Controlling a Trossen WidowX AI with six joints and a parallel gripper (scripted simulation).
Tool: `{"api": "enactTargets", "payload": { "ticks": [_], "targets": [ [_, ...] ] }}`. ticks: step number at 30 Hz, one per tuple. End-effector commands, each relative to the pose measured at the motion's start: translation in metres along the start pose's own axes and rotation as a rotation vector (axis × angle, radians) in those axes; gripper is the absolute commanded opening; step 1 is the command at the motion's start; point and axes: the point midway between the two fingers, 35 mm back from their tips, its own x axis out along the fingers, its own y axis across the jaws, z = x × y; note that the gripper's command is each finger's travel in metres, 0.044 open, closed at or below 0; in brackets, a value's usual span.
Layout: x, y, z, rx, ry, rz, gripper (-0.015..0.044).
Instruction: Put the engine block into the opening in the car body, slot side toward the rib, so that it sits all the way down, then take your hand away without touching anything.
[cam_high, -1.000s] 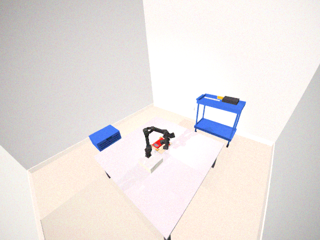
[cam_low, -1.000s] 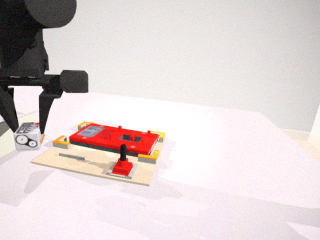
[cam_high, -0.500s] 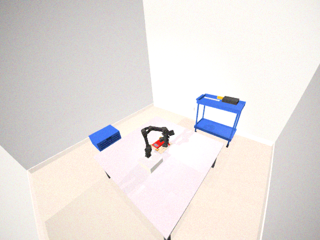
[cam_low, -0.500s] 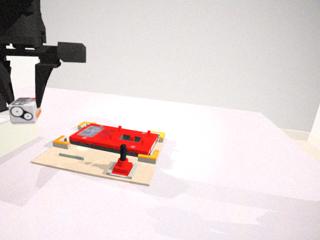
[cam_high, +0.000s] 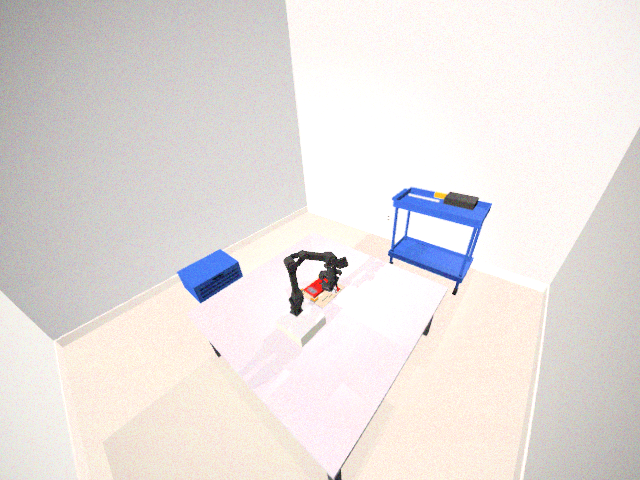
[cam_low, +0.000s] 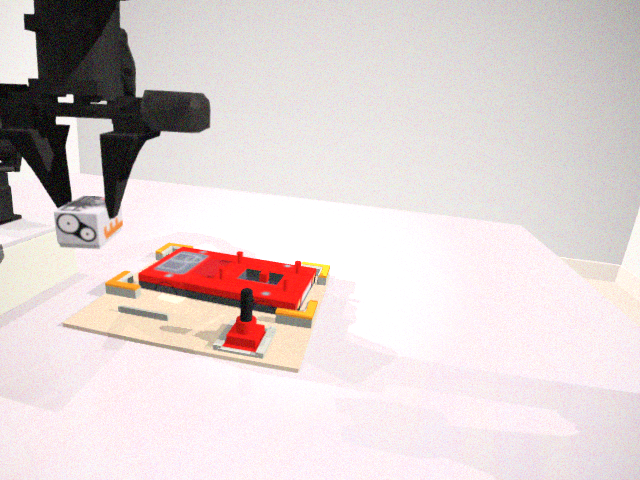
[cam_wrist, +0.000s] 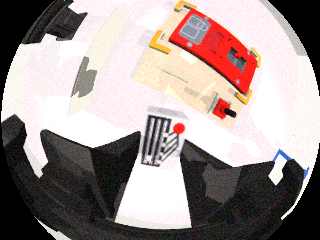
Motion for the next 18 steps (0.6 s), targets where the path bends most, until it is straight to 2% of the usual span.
{"api": "enactTargets", "payload": {
  "ticks": [1, 18],
  "targets": [
    [0.003, -0.012, 0.004, 0.113, -0.001, -0.005, 0.0],
    [0.016, -0.051, 0.026, 0.546, 0.0, -0.005, 0.0]
  ]
}}
